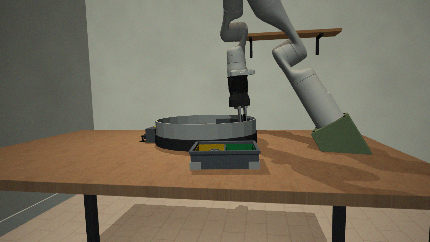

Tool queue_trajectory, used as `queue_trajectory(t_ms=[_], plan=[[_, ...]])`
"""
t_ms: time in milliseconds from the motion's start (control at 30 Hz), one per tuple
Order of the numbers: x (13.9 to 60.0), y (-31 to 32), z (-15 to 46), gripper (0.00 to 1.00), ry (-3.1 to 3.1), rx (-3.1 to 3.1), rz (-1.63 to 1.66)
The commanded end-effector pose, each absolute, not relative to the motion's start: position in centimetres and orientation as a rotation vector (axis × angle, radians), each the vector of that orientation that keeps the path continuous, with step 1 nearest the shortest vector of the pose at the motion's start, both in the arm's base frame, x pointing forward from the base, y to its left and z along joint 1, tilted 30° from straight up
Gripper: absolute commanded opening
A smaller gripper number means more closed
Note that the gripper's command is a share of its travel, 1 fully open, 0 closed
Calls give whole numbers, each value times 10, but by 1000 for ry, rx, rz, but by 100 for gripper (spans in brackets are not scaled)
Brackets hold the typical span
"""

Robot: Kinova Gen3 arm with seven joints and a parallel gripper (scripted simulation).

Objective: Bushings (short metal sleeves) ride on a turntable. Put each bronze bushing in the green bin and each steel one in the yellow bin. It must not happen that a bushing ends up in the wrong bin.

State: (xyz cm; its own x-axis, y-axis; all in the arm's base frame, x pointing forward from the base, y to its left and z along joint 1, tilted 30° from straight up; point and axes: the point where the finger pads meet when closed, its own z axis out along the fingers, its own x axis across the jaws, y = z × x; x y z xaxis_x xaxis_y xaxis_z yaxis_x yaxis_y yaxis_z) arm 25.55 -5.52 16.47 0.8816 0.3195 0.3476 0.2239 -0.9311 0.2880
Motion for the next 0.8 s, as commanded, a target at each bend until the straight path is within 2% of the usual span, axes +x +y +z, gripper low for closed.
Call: queue_trajectory(t_ms=[0,133,767], plan=[[255,-55,164,40,406,2775,658],[256,-55,163,40,413,2810,582],[263,-58,150,40,409,2790,626]])
